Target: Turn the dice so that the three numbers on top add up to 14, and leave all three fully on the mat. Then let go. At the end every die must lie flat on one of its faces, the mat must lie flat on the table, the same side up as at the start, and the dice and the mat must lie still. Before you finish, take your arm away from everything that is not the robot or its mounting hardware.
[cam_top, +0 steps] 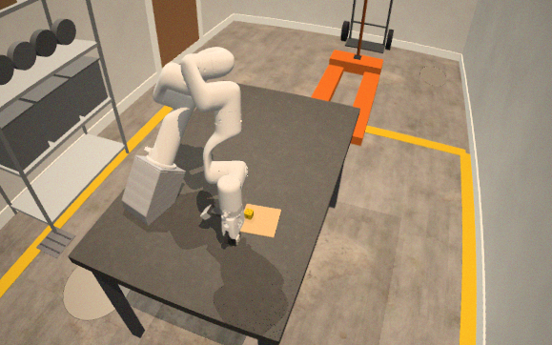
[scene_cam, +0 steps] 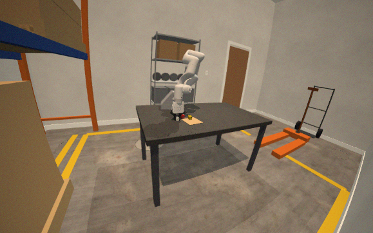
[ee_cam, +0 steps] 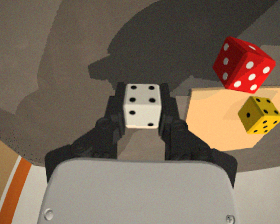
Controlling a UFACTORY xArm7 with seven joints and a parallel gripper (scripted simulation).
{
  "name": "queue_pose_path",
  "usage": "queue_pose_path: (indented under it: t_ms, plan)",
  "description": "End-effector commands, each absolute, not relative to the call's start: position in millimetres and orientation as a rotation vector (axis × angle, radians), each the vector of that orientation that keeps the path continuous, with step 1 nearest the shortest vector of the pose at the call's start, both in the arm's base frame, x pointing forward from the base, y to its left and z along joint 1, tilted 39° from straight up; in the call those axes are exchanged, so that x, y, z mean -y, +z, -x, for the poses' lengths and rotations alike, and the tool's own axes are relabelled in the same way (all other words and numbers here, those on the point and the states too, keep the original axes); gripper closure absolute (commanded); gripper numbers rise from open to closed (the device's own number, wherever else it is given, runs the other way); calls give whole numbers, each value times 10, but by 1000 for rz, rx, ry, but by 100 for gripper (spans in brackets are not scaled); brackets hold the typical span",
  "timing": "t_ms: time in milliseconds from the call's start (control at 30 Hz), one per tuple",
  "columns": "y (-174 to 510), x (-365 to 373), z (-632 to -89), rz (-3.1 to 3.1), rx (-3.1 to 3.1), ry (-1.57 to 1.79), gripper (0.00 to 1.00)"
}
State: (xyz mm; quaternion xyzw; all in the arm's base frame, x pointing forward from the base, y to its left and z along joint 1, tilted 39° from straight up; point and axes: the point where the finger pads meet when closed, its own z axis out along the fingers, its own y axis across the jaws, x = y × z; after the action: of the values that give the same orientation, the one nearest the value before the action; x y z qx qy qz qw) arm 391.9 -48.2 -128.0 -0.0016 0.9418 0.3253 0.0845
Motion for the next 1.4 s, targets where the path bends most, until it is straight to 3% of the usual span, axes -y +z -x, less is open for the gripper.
queue_pose_path:
  t_ms: [0, 633, 1367]
  plan:
    - [-1277, 501, -3927, 3, -2809, 966, 73]
    - [-1251, 522, -3922, 3, -2809, 966, 73]
    - [-502, 1111, -3767, 3, -2809, 966, 73]
